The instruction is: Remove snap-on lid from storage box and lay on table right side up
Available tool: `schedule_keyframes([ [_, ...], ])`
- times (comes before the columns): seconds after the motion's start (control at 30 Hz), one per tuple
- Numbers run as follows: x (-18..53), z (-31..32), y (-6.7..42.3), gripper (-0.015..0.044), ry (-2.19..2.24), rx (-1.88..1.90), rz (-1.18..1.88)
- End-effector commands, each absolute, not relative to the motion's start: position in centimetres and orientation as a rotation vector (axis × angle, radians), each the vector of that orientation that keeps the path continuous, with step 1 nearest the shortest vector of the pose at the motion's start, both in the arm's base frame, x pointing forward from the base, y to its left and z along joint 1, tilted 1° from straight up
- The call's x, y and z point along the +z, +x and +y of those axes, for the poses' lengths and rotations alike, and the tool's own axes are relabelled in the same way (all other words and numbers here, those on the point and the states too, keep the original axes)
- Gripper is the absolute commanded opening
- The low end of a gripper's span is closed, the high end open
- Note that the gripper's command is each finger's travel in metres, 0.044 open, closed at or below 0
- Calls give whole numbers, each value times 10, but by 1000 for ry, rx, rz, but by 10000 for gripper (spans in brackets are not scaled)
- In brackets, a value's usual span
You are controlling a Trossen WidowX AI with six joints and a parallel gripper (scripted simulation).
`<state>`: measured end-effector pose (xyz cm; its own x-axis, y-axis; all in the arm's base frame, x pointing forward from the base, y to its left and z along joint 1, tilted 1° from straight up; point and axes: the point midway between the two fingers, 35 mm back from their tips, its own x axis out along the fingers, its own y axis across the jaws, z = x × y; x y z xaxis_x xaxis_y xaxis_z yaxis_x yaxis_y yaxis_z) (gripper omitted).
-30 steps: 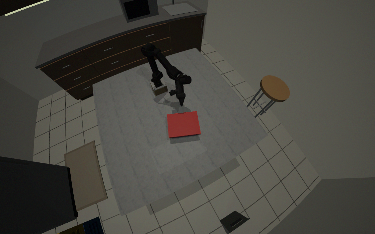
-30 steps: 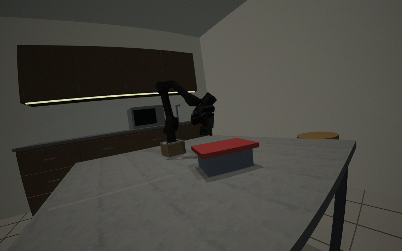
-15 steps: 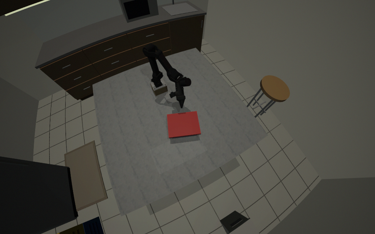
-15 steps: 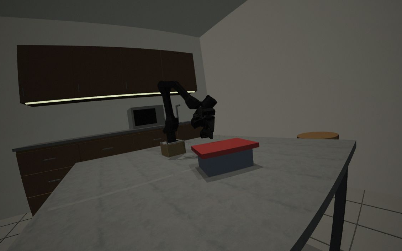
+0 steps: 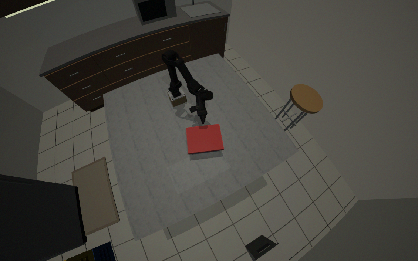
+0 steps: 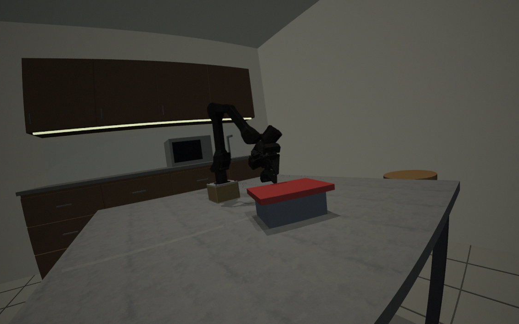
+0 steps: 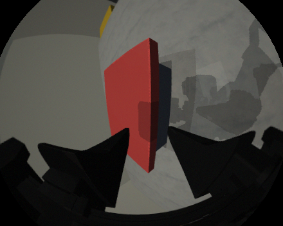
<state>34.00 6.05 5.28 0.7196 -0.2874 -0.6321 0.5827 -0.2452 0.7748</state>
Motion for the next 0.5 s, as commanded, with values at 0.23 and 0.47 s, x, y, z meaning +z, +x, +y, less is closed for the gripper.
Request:
schedule_keyframes([
  [0.23,42,55,352,235,1622,-830,246],
  [0.47,34,51,360,235,1622,-828,244],
])
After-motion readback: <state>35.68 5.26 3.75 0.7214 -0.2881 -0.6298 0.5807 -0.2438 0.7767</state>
